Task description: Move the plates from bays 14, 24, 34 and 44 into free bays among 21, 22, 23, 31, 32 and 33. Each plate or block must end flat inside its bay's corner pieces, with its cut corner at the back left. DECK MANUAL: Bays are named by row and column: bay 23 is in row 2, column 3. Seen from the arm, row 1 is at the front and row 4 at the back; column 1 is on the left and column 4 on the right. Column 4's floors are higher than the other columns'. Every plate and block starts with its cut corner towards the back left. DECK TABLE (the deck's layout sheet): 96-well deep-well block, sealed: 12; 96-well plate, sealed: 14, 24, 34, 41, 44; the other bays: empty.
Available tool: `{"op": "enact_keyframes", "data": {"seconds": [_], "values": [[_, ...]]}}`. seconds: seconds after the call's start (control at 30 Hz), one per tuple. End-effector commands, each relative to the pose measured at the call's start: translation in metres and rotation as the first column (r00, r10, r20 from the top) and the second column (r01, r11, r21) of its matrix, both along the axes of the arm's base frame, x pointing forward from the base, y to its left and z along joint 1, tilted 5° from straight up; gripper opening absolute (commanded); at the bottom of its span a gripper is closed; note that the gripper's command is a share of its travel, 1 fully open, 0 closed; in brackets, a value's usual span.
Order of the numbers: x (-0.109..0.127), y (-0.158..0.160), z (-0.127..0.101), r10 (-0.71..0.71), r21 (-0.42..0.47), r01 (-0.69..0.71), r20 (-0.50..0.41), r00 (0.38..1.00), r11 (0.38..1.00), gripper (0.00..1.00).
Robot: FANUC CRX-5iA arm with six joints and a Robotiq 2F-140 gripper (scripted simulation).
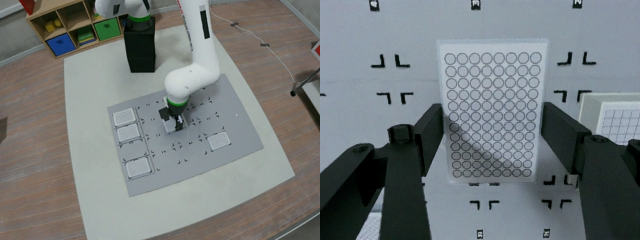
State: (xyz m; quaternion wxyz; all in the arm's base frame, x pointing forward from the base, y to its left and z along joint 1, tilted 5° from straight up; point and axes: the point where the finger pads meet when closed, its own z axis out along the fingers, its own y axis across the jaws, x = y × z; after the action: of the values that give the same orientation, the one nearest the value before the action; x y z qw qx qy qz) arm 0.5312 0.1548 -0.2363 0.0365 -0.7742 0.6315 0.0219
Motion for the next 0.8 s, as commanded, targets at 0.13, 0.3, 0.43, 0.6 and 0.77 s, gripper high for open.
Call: {"op": "enact_keyframes", "data": {"seconds": [0.13, 0.3, 0.43, 0.6, 0.77], "values": [[-0.006, 0.017, 0.002, 0.000, 0.000, 0.000, 0.002, 1.000, 1.000, 0.10], [-0.012, 0.029, 0.003, 0.000, 0.000, 0.000, 0.002, 1.000, 1.000, 0.10], [-0.016, 0.039, 0.004, 0.000, 0.000, 0.000, 0.002, 1.000, 1.000, 0.10], [-0.022, 0.051, 0.005, 0.000, 0.000, 0.000, 0.002, 1.000, 1.000, 0.10], [-0.025, 0.058, 0.005, 0.000, 0.000, 0.000, 0.002, 1.000, 1.000, 0.10]]}}
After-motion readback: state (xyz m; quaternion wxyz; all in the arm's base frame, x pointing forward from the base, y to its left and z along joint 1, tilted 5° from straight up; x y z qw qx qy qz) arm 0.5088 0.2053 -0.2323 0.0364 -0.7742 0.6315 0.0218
